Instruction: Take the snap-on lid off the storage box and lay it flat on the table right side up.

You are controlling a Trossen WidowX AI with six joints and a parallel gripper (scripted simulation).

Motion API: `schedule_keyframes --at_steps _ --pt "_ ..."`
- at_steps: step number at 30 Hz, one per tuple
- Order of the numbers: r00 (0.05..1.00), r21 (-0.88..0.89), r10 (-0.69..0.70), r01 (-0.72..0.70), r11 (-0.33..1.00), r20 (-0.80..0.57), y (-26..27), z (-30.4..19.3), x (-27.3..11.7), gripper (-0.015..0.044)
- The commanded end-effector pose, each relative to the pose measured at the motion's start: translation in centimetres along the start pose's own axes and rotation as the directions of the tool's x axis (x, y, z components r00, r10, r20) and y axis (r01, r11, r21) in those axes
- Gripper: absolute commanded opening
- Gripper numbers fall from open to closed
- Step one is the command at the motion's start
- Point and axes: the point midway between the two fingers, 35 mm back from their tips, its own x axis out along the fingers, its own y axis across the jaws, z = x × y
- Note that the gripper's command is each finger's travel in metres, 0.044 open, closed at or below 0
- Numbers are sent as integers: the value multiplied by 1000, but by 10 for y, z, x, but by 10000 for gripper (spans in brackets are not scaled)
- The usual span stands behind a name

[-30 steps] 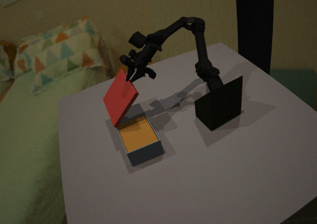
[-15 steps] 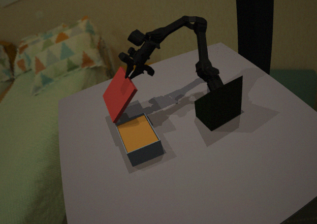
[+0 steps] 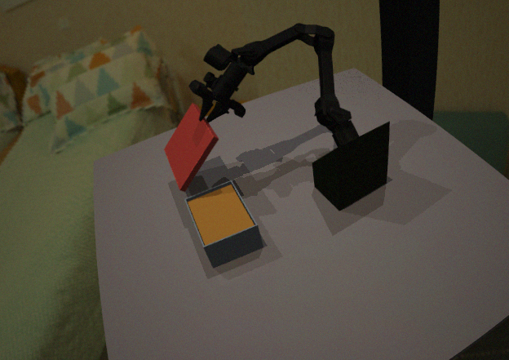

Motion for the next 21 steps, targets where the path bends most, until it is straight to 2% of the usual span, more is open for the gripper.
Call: schedule_keyframes --at_steps 1,21 --pt "1000 4 25 -25 1000 3 6 13 -5 0" --pt "1000 2 27 -27 1000 6 3 53 -10 0"
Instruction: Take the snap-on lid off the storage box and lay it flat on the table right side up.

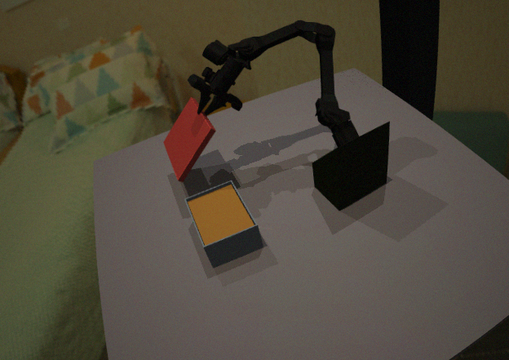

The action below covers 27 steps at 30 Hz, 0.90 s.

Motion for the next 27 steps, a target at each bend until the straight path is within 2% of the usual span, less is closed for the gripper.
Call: schedule_keyframes --at_steps 1,14,27 --pt "1000 -1 22 -22 1000 2 6 11 -4 0" --pt "1000 -2 23 -23 1000 4 4 37 -7 0" --pt "1000 -3 23 -23 1000 4 1 37 -5 0"
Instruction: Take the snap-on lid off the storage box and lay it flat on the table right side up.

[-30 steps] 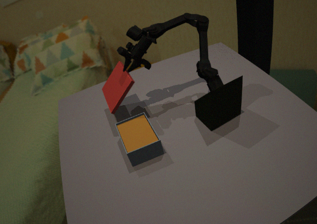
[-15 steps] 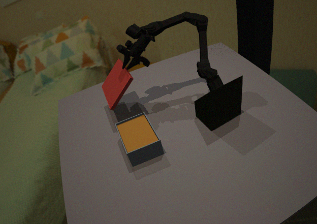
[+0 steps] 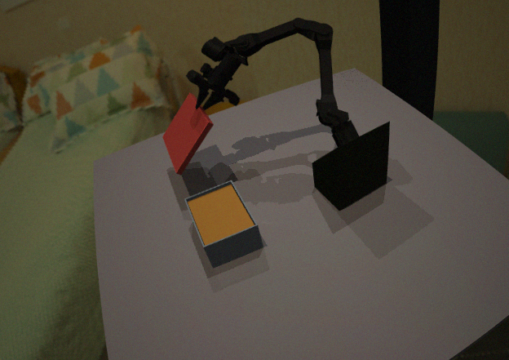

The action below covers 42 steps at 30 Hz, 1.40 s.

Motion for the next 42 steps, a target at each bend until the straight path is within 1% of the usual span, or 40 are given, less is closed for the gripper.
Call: schedule_keyframes --at_steps 1,42 --pt "1000 -3 18 -18 1000 2 2 1 0 0" --pt "1000 -5 19 -19 1000 5 -28 -1 24 0"
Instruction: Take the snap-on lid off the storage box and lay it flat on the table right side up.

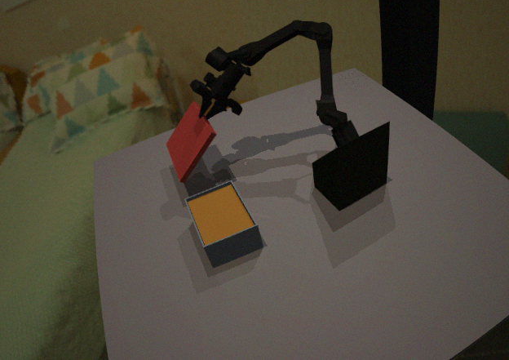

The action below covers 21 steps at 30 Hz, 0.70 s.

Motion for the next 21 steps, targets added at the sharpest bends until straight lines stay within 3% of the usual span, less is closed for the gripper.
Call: schedule_keyframes --at_steps 1,21 --pt "1000 -6 13 -13 1000 -7 0 -2 2 0" --pt "1000 -7 13 -13 1000 -6 -12 -2 13 0"
